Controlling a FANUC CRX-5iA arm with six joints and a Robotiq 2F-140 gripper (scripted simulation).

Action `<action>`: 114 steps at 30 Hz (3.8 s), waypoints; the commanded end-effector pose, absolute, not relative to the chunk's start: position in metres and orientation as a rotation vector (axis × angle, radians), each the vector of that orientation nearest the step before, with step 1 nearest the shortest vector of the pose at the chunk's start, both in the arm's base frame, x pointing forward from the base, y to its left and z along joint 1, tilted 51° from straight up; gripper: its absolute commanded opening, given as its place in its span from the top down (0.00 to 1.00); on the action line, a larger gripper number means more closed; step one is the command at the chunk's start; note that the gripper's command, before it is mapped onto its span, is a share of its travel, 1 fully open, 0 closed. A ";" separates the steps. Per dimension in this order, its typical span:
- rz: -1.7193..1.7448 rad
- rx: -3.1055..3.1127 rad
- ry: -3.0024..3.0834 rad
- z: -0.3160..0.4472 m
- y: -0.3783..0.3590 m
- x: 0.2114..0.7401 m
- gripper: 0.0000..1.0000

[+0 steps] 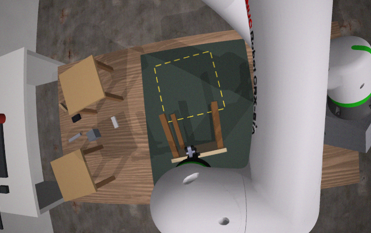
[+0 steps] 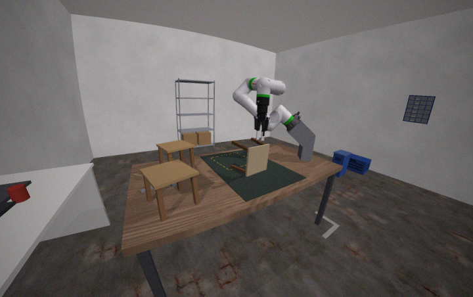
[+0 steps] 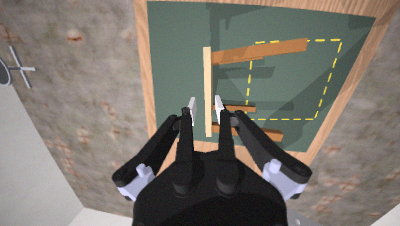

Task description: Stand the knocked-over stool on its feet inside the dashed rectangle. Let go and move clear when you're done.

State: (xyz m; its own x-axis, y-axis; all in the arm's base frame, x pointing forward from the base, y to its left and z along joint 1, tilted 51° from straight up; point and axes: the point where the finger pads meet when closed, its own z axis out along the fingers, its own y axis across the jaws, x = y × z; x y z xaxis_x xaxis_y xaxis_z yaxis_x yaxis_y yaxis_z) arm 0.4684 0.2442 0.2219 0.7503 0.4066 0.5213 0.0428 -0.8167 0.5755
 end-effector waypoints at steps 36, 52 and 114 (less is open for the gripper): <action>0.828 2.364 0.227 0.211 0.236 0.477 0.67; 0.828 2.364 0.227 0.205 0.231 0.483 0.67; 0.828 2.364 0.227 0.152 0.188 0.535 0.90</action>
State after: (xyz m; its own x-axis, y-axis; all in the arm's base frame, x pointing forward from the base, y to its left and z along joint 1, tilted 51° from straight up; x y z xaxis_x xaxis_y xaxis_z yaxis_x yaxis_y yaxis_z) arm 0.5352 0.1879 0.1515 0.7898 0.3464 0.5062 -0.0394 -0.7949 0.6054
